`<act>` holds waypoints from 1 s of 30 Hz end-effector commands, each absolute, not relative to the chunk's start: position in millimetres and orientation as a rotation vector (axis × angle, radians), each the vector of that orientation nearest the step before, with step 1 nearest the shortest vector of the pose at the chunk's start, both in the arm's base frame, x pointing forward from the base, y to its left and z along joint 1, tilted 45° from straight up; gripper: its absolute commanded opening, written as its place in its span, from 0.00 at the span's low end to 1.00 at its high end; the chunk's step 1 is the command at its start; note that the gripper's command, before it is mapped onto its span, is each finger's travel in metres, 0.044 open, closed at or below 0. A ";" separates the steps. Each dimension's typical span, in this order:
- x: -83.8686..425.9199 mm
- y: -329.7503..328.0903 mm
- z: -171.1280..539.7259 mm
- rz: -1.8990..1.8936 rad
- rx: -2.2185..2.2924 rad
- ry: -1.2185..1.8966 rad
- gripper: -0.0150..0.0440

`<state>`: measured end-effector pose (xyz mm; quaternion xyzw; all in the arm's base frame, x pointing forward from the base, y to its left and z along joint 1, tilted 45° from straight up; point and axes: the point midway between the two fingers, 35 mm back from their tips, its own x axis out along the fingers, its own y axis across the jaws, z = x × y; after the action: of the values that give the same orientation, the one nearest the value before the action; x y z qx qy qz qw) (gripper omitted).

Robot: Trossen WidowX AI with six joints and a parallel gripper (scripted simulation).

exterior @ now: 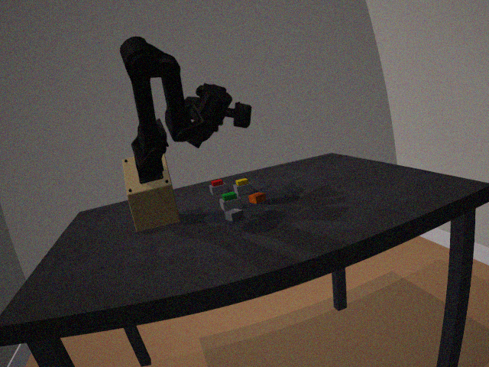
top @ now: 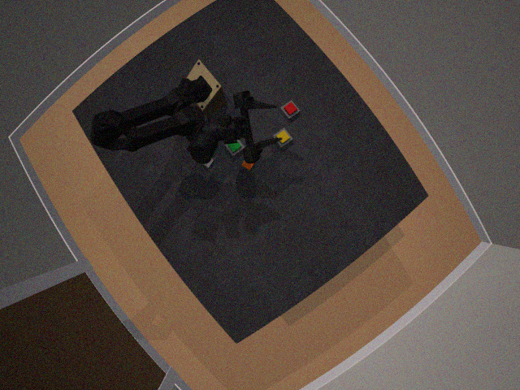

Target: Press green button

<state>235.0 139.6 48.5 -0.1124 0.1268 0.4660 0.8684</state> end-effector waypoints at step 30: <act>192.1 -0.7 34.0 -0.615 -0.605 1.467 0.93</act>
<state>199.4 36.1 -28.7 -0.1205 0.6707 -0.1052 0.7243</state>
